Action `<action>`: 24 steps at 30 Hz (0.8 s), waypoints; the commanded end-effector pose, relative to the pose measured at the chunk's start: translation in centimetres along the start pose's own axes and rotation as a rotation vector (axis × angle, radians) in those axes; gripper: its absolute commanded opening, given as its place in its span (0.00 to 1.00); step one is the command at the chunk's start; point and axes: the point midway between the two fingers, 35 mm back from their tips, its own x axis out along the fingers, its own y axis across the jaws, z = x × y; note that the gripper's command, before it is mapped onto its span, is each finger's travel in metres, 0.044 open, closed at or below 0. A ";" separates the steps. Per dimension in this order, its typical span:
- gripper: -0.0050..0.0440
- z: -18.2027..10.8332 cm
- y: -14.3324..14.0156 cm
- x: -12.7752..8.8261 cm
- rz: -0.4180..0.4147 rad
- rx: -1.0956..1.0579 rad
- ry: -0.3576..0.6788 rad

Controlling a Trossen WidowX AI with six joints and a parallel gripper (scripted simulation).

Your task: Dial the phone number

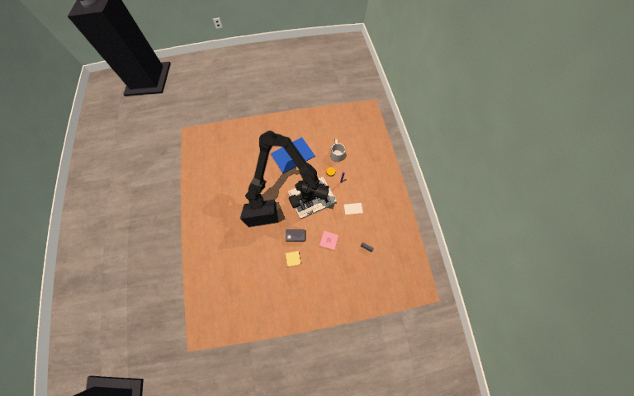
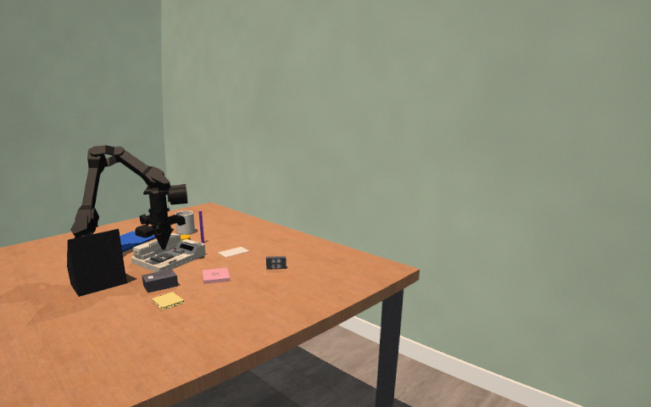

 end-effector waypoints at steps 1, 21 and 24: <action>0.00 0.1 0.2 0.7 0.008 0.006 -0.002; 0.00 0.1 0.2 2.4 0.008 0.006 -0.002; 0.00 0.1 0.2 2.4 0.008 0.006 -0.002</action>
